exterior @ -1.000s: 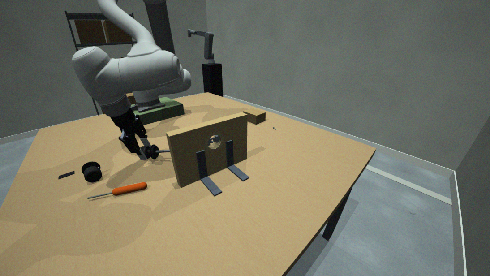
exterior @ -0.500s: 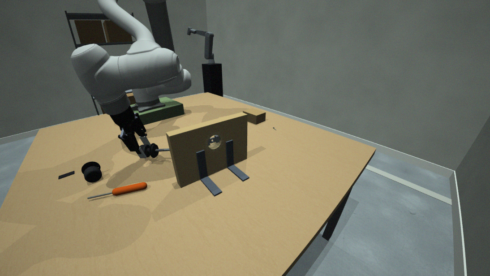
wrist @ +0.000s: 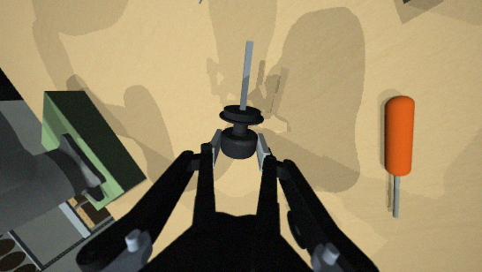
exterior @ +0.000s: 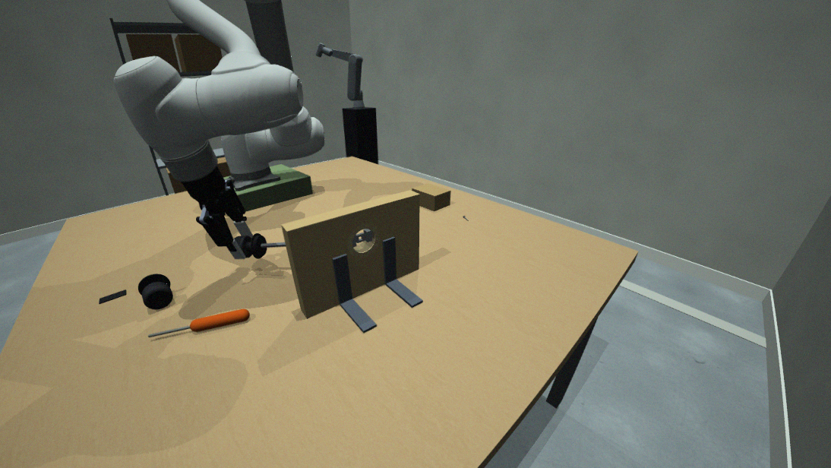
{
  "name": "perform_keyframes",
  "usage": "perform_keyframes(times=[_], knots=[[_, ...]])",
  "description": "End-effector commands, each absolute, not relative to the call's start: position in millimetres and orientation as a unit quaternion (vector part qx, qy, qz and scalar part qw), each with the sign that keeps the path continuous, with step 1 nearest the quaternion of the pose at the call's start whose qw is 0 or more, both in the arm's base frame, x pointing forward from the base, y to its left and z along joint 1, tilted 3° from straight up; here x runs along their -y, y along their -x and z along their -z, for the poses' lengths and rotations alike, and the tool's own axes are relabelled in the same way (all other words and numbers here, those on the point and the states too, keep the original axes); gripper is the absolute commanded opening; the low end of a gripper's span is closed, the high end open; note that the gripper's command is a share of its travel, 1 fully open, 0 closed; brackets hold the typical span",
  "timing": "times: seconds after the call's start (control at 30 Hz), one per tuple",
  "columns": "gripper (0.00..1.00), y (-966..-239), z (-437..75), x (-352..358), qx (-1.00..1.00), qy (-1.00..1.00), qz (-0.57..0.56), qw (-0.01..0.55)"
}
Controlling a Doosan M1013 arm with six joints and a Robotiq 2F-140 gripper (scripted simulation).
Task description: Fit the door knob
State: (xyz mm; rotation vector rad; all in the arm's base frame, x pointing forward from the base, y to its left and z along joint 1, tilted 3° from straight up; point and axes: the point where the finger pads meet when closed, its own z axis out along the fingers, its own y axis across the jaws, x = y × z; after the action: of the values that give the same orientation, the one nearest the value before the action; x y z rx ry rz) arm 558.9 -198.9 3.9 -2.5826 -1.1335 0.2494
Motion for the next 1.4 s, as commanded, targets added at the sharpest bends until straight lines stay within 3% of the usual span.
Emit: perform_keyframes(times=[0.0,1.37], knots=[[0.42,-558.9,-4.2,198.8,0.396,0.901,-0.087,0.154],[0.42,-560.1,-39.2,197.9,0.396,0.901,-0.087,0.154]])
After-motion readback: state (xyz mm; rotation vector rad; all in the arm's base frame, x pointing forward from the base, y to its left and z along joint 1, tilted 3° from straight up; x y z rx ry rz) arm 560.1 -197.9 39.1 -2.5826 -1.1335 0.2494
